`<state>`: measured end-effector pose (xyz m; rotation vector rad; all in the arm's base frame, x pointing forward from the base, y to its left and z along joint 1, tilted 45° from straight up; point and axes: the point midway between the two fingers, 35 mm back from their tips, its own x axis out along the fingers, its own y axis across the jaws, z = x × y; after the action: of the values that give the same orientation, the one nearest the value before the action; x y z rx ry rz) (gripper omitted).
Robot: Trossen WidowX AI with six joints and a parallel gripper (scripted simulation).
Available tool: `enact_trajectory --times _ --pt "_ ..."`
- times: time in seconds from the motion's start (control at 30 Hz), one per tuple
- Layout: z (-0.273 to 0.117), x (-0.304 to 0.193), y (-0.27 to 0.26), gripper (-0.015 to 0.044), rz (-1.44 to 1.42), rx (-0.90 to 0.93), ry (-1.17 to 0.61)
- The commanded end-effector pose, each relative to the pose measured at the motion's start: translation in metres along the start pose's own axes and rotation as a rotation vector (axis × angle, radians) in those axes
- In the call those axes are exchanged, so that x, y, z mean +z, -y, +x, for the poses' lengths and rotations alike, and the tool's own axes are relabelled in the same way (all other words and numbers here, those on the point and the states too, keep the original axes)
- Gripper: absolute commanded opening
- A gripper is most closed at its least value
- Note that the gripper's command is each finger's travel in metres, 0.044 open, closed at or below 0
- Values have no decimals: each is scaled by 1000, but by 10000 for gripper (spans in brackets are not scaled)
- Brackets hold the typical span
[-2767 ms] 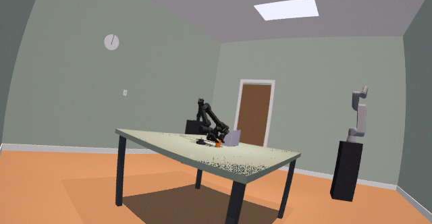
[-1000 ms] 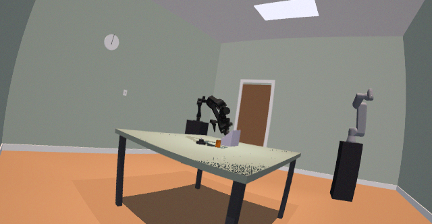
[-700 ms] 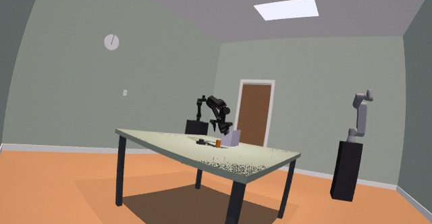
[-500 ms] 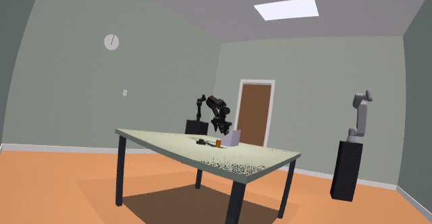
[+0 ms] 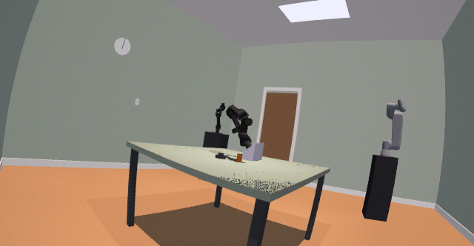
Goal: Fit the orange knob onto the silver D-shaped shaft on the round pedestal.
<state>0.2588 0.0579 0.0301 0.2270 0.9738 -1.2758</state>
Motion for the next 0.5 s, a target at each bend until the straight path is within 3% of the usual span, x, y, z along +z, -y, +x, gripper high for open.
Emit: enact_trajectory --times 0.0,0.13,0.47 --pt "0 0 -1 440 28 3 6" --pt "32 1 -1 440 28 3 7" --pt "50 1 -1 440 29 3 7"
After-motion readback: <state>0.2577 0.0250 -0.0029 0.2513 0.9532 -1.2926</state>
